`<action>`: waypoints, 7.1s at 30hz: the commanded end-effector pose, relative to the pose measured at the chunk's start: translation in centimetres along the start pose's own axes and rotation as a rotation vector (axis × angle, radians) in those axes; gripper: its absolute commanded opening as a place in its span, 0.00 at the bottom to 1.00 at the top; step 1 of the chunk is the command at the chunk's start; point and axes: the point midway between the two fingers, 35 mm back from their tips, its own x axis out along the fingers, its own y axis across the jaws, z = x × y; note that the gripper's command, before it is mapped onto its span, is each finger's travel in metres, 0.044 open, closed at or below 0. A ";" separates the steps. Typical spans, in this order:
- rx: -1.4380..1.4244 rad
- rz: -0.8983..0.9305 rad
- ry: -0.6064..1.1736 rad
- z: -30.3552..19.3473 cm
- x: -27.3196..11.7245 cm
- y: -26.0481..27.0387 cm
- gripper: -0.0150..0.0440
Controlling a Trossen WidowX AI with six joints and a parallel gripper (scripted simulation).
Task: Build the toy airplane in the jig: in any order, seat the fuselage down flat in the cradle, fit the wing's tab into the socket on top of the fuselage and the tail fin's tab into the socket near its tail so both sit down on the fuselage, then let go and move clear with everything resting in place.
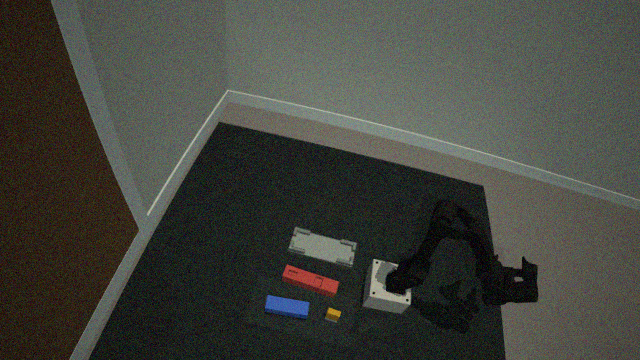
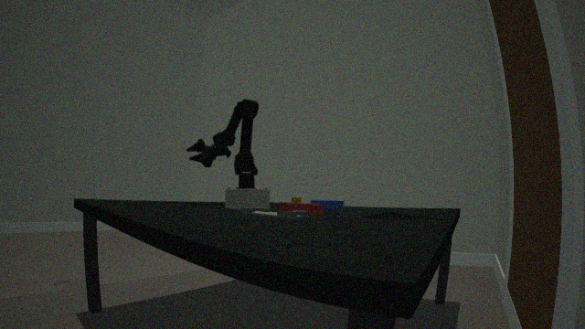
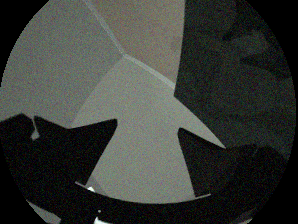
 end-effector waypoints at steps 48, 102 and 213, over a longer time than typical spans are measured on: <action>0.930 0.358 -1.754 -3.3 -47.8 -34.5 1.00; 1.512 0.387 -1.529 -10.0 -31.0 -54.3 1.00; 1.476 0.337 -1.523 -19.2 -23.7 -52.6 0.25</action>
